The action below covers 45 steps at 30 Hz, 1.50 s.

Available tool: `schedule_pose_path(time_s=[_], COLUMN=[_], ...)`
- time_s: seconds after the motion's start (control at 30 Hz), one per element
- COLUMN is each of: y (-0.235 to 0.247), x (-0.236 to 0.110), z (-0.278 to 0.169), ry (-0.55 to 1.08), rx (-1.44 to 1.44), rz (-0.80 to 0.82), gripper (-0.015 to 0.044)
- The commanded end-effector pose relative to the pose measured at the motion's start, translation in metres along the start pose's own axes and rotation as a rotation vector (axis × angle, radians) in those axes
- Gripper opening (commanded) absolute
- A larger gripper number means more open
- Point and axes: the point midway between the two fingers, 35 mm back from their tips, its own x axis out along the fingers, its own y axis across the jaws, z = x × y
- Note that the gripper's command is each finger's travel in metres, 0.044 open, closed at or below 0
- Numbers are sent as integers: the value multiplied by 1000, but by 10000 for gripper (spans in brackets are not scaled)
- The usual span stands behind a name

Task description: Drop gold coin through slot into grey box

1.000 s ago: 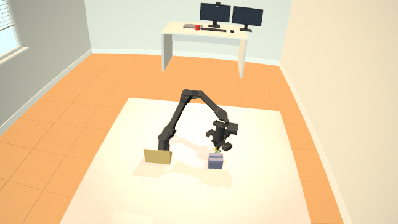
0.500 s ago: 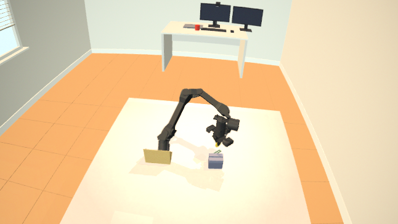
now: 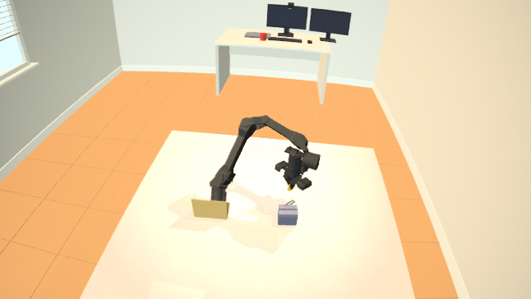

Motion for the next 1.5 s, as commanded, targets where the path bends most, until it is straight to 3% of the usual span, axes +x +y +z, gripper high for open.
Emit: schedule_pose_path(time_s=[0.0, 0.6, 1.47], y=[1, 1, -36], x=[-2, -3, -4], z=[0, -6, -37], ry=[4, 4, 5], rx=[72, 676, 682], rz=[-1, -2, -9], gripper=[0, 0, 0])
